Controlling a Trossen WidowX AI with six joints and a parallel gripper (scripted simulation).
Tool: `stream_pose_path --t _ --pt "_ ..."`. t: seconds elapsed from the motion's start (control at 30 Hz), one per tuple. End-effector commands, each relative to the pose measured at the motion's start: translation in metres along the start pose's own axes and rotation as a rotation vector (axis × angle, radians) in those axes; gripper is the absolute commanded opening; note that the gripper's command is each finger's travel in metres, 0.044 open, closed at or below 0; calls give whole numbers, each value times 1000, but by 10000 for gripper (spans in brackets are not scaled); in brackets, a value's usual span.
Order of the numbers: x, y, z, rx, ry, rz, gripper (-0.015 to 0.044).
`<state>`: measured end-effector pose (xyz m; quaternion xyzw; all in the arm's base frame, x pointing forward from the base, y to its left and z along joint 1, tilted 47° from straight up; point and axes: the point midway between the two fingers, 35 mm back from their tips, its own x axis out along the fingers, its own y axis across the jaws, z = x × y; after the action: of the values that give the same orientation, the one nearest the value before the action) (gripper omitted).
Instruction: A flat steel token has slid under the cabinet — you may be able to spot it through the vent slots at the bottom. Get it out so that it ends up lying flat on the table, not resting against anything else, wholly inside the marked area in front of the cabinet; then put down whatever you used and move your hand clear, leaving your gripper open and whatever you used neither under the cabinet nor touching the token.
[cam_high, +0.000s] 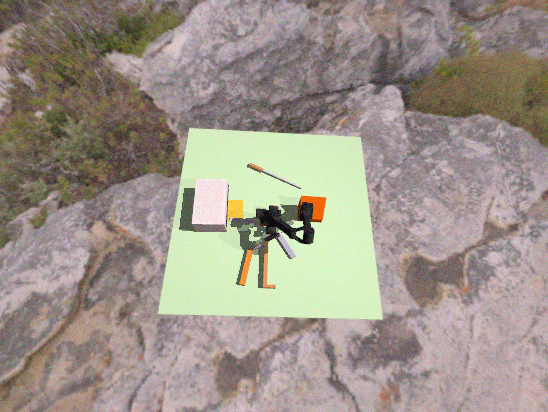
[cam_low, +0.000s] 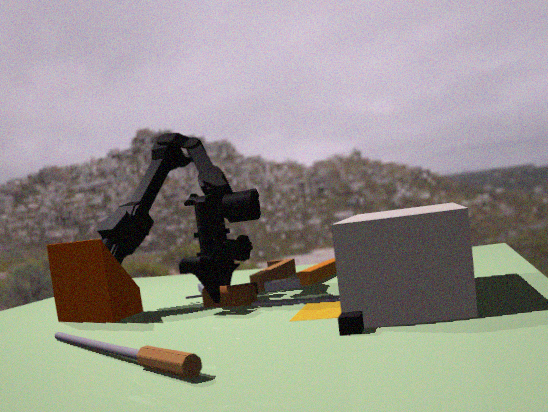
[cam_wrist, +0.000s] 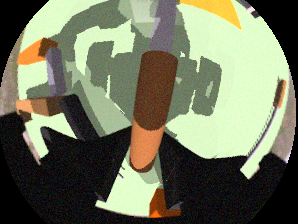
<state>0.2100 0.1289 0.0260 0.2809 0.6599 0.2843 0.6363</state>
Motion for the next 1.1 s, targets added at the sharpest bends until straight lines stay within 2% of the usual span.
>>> stream_pose_path --t 0.0,1.07 --pt "0 1 0 5 0 0 0" --pt "-3 32 -4 101 4 0 0"
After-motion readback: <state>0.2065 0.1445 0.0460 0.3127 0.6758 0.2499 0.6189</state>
